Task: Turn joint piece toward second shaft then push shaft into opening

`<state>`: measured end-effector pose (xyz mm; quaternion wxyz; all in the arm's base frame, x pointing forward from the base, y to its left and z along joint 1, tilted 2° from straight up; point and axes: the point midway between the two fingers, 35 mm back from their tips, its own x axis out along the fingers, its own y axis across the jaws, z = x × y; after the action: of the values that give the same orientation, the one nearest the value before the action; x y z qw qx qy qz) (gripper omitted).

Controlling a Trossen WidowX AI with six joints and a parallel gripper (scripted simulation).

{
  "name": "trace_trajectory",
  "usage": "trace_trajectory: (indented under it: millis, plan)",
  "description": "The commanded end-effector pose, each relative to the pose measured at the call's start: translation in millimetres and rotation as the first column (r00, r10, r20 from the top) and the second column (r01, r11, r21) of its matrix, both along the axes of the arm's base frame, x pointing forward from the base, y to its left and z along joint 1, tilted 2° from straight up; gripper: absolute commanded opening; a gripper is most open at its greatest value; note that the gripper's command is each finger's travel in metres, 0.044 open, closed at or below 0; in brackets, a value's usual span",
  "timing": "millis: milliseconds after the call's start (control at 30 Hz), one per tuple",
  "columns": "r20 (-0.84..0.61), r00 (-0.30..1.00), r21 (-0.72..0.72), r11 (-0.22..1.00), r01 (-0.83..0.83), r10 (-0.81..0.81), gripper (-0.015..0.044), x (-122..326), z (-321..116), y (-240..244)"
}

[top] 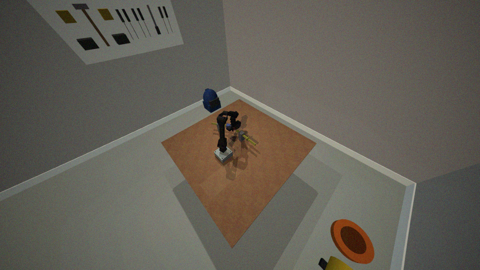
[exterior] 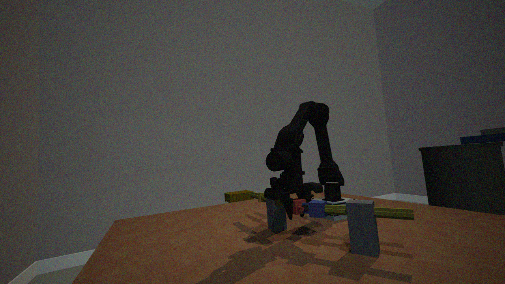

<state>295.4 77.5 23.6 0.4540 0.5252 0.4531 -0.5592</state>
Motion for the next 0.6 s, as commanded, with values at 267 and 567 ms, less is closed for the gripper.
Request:
trace_trajectory:
  millis: [267, 567]
  plan:
    - [0.000, 1.000, 0.000, 1.000, 0.000, 0.000, 0.0278, 0.0, 0.0, 0.0]
    - [0.000, 1.000, 0.000, 1.000, 0.000, 0.000, 0.0440, 0.0, 0.0, 0.0]
